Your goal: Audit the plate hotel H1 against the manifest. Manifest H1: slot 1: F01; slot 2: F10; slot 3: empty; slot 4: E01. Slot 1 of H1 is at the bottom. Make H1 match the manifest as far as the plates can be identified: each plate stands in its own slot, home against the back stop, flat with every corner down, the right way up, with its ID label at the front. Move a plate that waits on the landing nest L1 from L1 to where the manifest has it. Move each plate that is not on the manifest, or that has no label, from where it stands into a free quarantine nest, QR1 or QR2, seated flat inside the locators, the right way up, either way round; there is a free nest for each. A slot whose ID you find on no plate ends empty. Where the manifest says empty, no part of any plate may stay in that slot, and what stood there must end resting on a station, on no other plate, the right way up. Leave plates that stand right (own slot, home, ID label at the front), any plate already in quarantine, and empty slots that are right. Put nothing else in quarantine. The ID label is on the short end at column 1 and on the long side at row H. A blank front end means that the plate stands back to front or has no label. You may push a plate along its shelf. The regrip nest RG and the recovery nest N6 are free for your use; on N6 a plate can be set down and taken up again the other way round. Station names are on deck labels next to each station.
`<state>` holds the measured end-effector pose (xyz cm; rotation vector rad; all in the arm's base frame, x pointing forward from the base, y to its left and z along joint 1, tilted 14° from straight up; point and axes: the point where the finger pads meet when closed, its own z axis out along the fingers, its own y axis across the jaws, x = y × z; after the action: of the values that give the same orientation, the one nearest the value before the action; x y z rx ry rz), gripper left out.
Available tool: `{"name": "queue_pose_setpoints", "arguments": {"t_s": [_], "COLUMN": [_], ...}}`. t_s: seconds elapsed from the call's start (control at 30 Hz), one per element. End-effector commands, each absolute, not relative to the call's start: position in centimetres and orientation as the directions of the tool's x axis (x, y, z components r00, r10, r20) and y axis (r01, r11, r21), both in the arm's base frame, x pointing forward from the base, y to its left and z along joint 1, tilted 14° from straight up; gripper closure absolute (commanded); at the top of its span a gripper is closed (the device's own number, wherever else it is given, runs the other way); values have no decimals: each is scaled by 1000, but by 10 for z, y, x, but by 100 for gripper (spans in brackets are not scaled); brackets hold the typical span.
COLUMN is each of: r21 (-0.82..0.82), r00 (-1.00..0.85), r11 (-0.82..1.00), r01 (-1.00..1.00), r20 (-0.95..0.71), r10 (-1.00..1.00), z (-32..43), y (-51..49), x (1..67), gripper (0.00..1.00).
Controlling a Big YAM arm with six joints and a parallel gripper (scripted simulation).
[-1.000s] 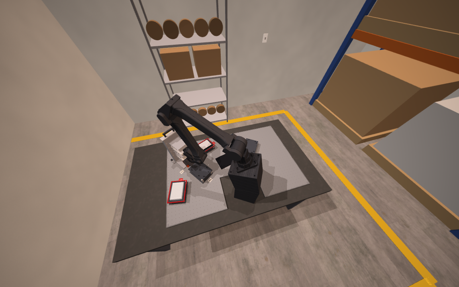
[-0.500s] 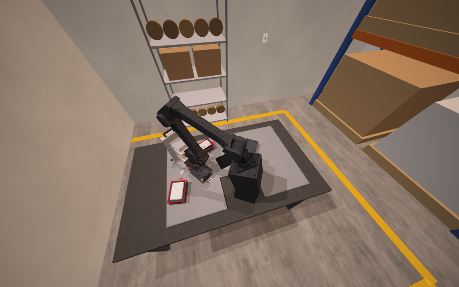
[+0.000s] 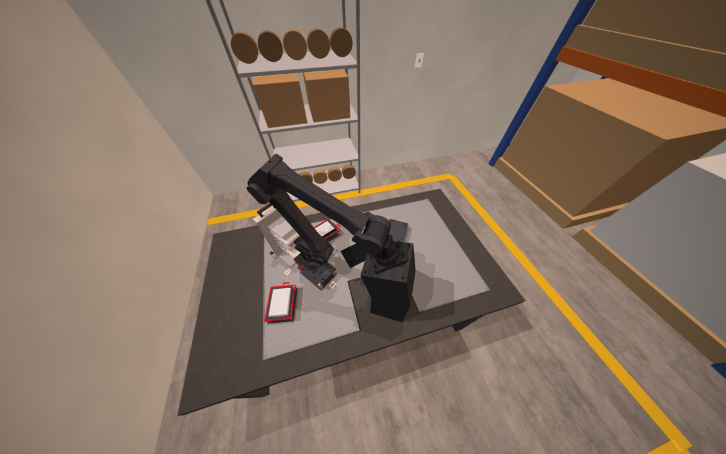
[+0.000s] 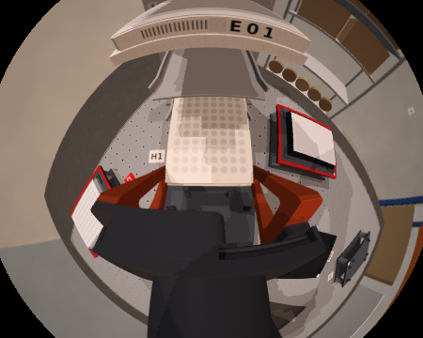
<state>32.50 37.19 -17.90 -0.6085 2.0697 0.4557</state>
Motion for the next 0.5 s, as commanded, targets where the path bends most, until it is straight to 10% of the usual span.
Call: {"name": "queue_pose_setpoints", "arguments": {"t_s": [0.0,0.47], "r21": [96,95], "r00": [-483,-484], "r11": [811,811], "r01": [-578,-577], "r20": [-841,-840], "r10": [-245,-247], "z": [-183,-186], "y": [365,354], "x": [311,298], "gripper": [14,14]}}
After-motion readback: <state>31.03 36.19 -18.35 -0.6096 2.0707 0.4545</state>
